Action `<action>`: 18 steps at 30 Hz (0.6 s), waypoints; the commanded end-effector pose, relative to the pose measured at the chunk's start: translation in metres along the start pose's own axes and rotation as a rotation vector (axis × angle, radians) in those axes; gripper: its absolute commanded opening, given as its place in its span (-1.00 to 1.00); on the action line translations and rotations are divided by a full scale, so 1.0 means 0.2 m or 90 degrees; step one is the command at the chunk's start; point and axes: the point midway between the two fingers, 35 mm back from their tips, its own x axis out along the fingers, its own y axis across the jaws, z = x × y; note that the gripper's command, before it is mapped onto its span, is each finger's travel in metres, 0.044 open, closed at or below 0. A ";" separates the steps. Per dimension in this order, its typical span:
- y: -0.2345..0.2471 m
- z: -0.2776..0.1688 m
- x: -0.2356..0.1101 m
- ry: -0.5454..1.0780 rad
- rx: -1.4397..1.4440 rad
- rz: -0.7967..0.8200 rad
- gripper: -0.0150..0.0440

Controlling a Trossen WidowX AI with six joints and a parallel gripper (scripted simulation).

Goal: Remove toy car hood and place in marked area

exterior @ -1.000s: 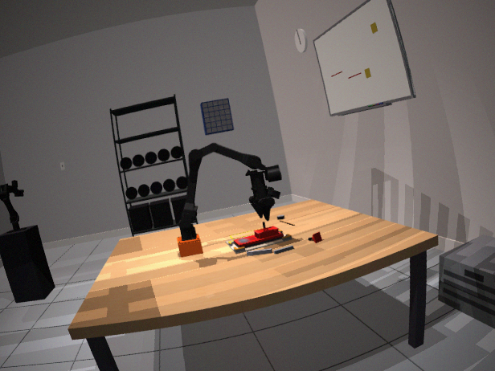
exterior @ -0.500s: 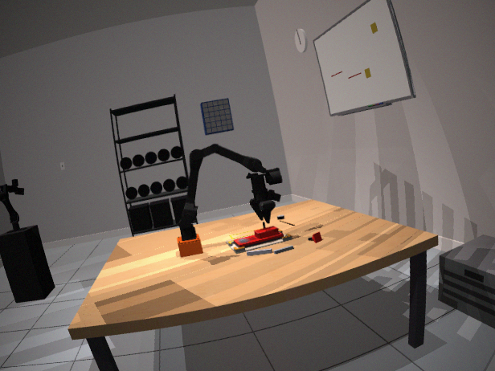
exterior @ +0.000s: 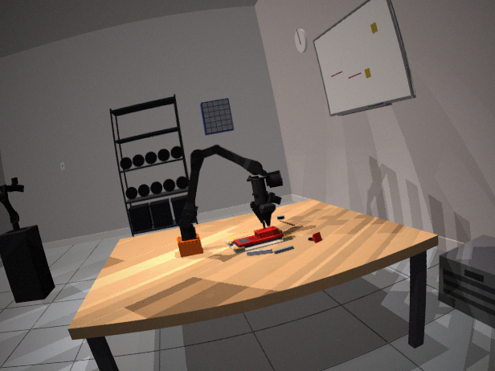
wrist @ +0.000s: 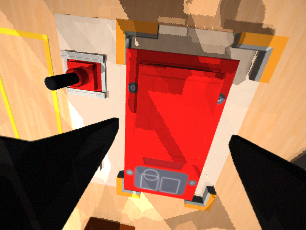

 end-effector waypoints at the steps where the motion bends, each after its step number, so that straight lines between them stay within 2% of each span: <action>1: 0.00 -0.01 0.03 0.003 0.001 0.003 1.00; 18: 0.00 -0.01 0.09 0.003 0.001 0.003 1.00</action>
